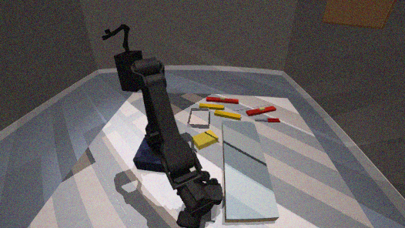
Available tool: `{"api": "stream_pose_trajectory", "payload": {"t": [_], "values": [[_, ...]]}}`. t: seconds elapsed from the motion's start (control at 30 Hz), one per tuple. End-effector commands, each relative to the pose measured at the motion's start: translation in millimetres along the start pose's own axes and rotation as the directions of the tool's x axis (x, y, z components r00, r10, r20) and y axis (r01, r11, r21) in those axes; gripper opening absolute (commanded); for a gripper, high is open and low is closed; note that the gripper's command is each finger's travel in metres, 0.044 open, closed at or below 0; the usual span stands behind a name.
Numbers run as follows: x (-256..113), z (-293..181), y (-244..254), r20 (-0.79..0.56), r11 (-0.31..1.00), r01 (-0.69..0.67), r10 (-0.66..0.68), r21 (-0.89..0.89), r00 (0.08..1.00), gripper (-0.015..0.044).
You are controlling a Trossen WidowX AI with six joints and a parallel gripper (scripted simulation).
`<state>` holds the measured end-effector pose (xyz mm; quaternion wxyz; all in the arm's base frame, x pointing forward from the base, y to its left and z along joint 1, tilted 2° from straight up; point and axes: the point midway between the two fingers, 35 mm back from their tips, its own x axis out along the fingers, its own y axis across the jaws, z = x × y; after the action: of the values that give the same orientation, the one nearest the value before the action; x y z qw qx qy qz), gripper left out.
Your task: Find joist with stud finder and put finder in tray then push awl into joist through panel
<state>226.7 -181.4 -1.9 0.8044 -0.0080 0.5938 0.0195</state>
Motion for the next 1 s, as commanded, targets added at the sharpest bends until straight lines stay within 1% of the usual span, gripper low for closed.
{"api": "stream_pose_trajectory", "payload": {"t": [0.0, 0.3, 0.4, 0.5, 0.87, 0.97], "values": [[1, -1, 0, -0.005, 1.000, 0.003, -0.003, 0.004, 1.000, 0.0222], [1, -1, 0, -0.005, 1.000, 0.003, -0.003, 0.004, 1.000, 0.0162], [-5, 2, -1, -0.004, 1.000, 0.004, -0.004, 0.004, 1.000, 0.0083], [-18, 7, -3, -0.004, 1.000, 0.004, -0.004, 0.004, 1.000, 0.0004], [-88, 27, -2, -0.004, 1.000, 0.004, -0.004, 0.003, 1.000, 0.0000], [-98, 28, -1, -0.004, 1.000, 0.004, -0.004, 0.003, 1.000, 0.0000]]}}
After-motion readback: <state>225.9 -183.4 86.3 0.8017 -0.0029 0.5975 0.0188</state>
